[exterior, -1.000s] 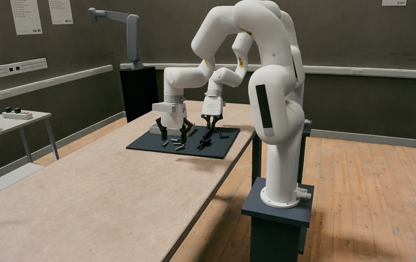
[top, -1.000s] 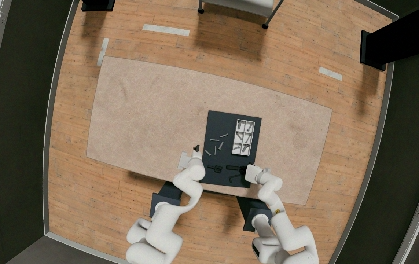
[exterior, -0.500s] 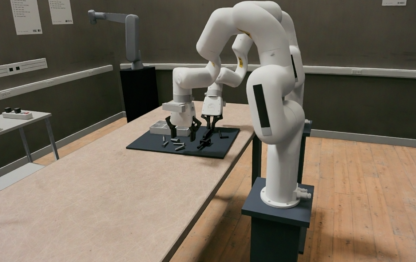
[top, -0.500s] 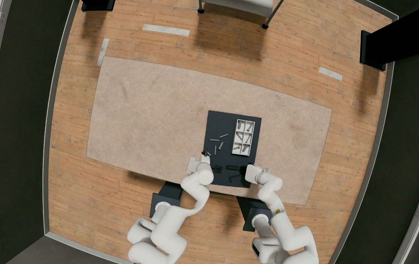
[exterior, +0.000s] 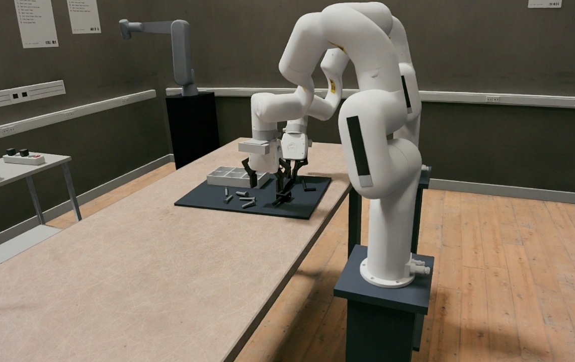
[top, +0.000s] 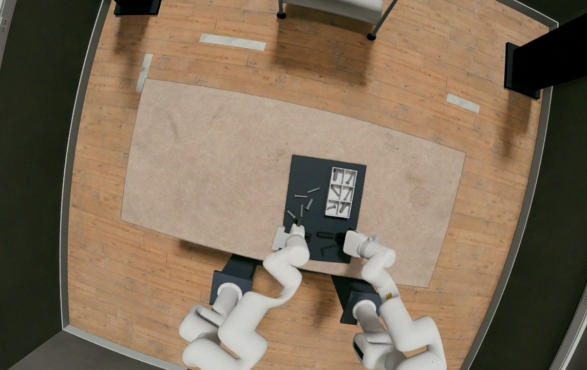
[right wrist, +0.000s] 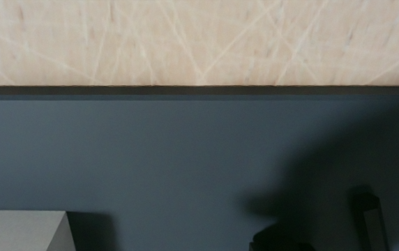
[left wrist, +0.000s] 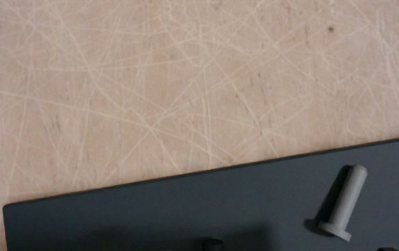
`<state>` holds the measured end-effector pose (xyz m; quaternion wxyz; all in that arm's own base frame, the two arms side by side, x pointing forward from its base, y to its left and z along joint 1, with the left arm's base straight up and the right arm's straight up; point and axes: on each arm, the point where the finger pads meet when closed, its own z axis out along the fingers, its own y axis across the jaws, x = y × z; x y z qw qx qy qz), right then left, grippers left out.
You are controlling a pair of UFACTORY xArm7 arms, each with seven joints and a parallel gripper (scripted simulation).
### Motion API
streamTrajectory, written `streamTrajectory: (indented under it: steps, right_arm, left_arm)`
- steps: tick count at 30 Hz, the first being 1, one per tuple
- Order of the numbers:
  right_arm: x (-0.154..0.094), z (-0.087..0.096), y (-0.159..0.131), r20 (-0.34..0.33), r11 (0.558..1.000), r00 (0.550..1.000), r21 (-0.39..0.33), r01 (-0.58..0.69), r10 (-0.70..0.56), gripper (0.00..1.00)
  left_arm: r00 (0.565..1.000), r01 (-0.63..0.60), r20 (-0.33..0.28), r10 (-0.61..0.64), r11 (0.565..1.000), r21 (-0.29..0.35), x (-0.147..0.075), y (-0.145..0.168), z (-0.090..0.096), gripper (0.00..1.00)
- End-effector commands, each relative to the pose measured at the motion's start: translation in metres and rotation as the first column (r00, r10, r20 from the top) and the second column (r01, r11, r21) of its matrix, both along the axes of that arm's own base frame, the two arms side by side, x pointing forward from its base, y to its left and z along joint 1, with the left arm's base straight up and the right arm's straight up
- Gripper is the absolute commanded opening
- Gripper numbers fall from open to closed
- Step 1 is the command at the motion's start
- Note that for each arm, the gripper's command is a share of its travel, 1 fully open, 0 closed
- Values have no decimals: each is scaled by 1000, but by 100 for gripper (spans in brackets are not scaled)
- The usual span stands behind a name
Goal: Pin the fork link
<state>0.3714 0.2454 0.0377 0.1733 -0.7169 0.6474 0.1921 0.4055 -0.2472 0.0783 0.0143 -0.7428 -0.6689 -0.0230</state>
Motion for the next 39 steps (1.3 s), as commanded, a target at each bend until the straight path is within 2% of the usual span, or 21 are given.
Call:
streamTrajectory:
  steps: [1, 12, 33, 34, 39]
  right_arm:
    - [1, 1, 0, 3, 1000, 1000, 1, 0, 0, 0]
    - [1, 1, 0, 3, 1000, 1000, 1, 0, 0, 0]
    - [1, 1, 0, 3, 1000, 1000, 1, 0, 0, 0]
    - [1, 1, 0, 3, 1000, 1000, 1, 0, 0, 0]
    - [1, 1, 0, 3, 1000, 1000, 1, 0, 0, 0]
  left_arm:
    - [1000, -1, 0, 1, 1000, -19, -8, -19, 0, 100]
    - [1000, -5, -12, 4, 999, -52, -28, -51, -2, 100]
    - [1000, -5, -12, 4, 999, -54, -29, -52, -2, 100]
    - [1000, -5, -12, 4, 999, -54, -29, -52, -2, 58]
    - [1000, -5, -12, 4, 999, -54, -29, -52, -2, 58]
